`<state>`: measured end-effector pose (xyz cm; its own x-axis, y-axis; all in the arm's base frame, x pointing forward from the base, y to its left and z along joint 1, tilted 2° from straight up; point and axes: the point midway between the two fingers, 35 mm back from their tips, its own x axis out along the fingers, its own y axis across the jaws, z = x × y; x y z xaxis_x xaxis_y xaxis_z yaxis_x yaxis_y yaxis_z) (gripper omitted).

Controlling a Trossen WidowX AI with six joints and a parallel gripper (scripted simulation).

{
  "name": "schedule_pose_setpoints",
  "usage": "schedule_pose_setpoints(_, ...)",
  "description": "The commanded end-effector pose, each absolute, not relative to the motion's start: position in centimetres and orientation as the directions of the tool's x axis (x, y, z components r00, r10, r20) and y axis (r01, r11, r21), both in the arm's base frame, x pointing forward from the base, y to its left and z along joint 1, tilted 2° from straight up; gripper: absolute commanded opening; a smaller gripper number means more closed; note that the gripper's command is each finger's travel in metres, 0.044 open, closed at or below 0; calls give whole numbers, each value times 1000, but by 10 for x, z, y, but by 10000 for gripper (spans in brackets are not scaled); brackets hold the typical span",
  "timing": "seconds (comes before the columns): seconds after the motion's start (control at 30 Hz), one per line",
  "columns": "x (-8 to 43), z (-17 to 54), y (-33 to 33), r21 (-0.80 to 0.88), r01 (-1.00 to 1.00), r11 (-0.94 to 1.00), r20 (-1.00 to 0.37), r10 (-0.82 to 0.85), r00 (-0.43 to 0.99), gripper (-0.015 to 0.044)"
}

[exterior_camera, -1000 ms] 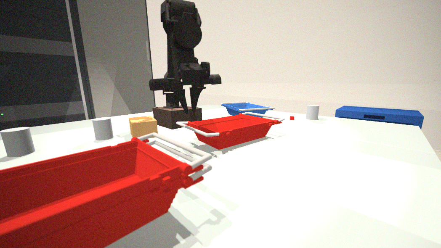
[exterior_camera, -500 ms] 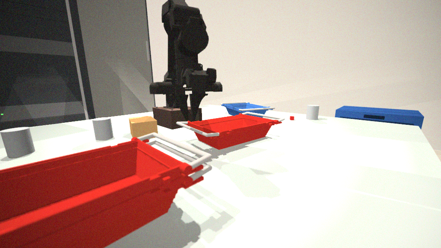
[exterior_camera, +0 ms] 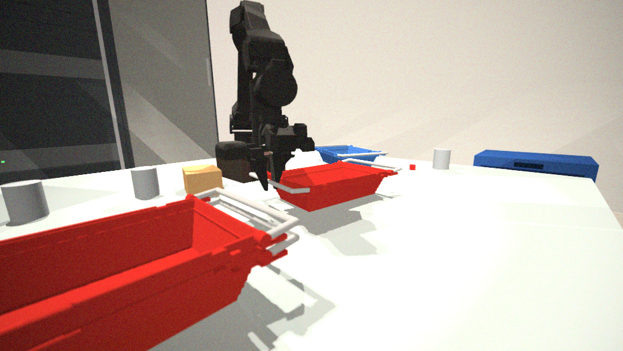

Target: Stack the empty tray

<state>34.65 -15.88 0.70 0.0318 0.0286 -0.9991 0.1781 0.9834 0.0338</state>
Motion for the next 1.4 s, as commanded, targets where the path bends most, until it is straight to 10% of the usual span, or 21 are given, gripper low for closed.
schedule_pose_setpoints(0.0, 348, 22, -151, 32, 179, 983, -999, 26, 33, 83)
schedule_pose_setpoints(1.37, 361, 56, -92, 39, 181, 983, -999, 33, 38, 83)
